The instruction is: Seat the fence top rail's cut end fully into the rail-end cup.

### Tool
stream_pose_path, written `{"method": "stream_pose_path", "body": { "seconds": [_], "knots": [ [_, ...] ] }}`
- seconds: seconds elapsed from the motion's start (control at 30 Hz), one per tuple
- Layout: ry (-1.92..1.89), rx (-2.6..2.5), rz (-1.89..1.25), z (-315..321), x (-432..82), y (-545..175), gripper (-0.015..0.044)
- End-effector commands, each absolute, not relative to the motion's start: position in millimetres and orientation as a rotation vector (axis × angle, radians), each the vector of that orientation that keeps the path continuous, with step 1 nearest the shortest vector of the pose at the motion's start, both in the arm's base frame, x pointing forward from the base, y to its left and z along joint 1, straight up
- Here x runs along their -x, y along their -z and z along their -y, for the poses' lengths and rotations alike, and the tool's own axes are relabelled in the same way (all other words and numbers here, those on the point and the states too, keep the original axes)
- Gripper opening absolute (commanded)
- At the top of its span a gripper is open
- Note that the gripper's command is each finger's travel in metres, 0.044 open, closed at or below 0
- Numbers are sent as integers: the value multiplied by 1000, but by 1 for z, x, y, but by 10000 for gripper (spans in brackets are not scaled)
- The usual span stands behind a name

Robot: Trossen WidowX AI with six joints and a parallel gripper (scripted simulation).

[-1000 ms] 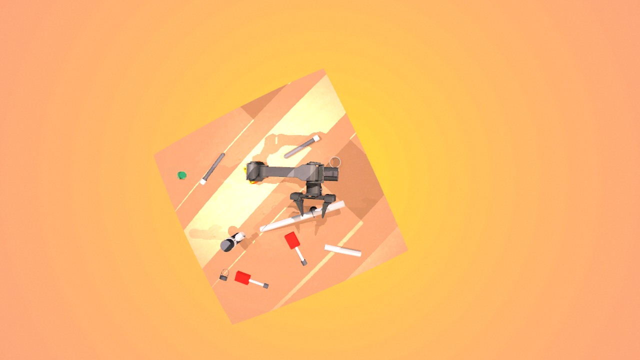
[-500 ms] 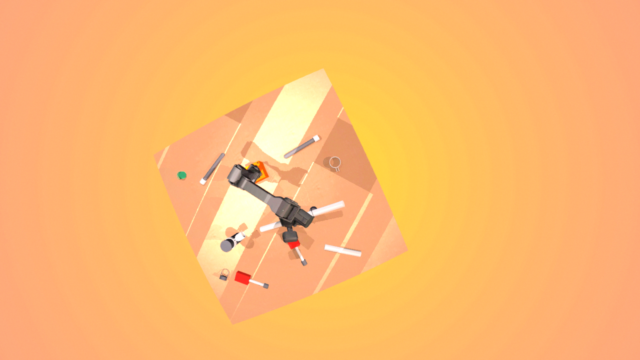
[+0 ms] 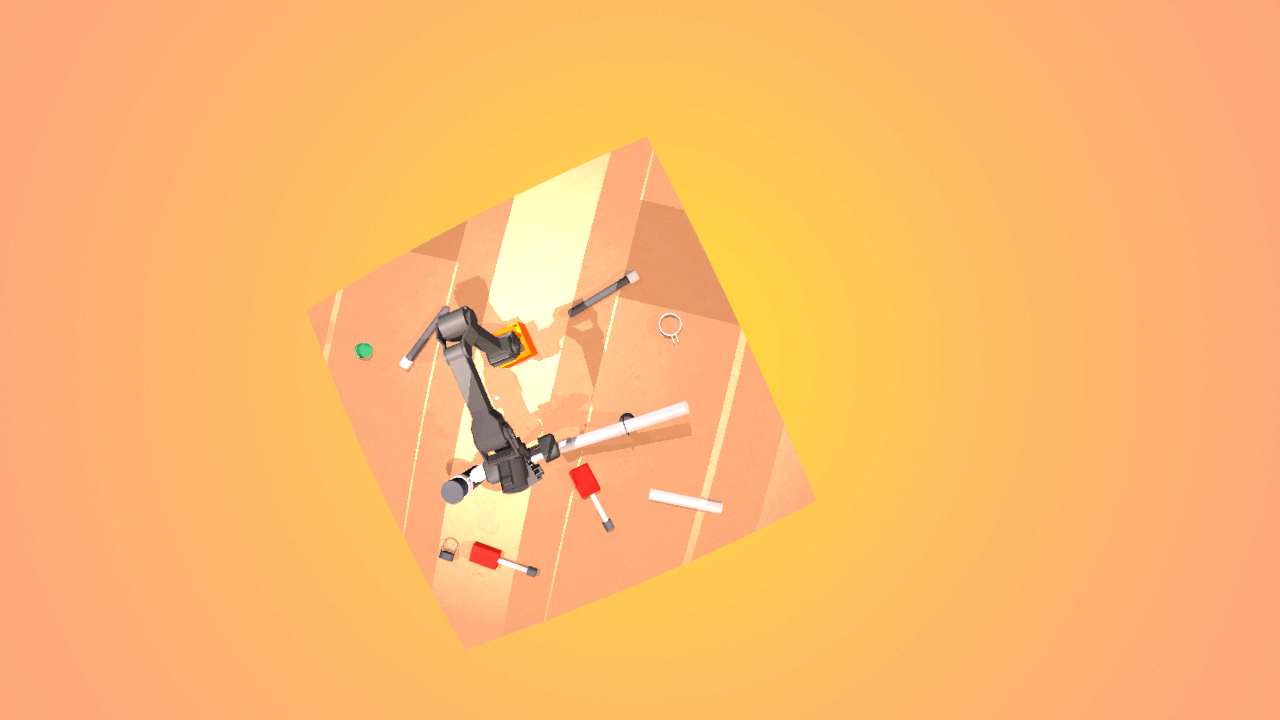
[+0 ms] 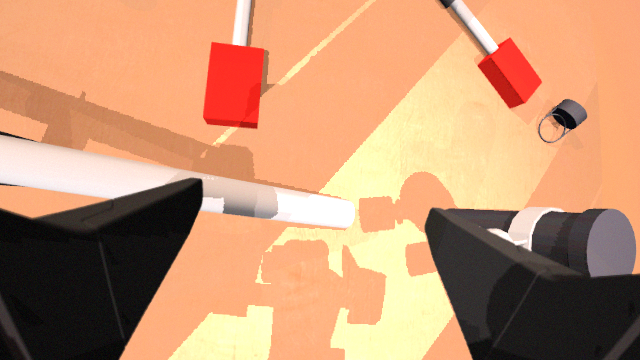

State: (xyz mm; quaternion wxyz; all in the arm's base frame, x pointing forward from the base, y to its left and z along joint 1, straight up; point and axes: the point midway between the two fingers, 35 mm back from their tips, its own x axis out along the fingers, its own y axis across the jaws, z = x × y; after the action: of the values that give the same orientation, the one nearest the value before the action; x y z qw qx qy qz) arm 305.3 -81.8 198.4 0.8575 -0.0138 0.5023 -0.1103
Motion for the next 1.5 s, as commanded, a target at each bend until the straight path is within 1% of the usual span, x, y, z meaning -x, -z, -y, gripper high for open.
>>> {"method": "stream_pose_path", "body": {
  "seconds": [0.0, 0.3, 0.67, 0.97, 1.2, 1.33, 1.47],
  "knots": [
    [259, -144, -1011, 87, -300, -194, 440],
    [219, -82, -1027, 93, -300, -192, 440],
    [-229, 542, -1084, 158, -281, -180, 440],
    [-603, 1069, -960, 211, -254, -173, 440],
    [-741, 1313, -848, 242, -232, -170, 440],
    [-815, 1453, -795, 247, -228, -169, 440],
    [-819, 1459, -793, 247, -228, -169, 440]
  ]
}}
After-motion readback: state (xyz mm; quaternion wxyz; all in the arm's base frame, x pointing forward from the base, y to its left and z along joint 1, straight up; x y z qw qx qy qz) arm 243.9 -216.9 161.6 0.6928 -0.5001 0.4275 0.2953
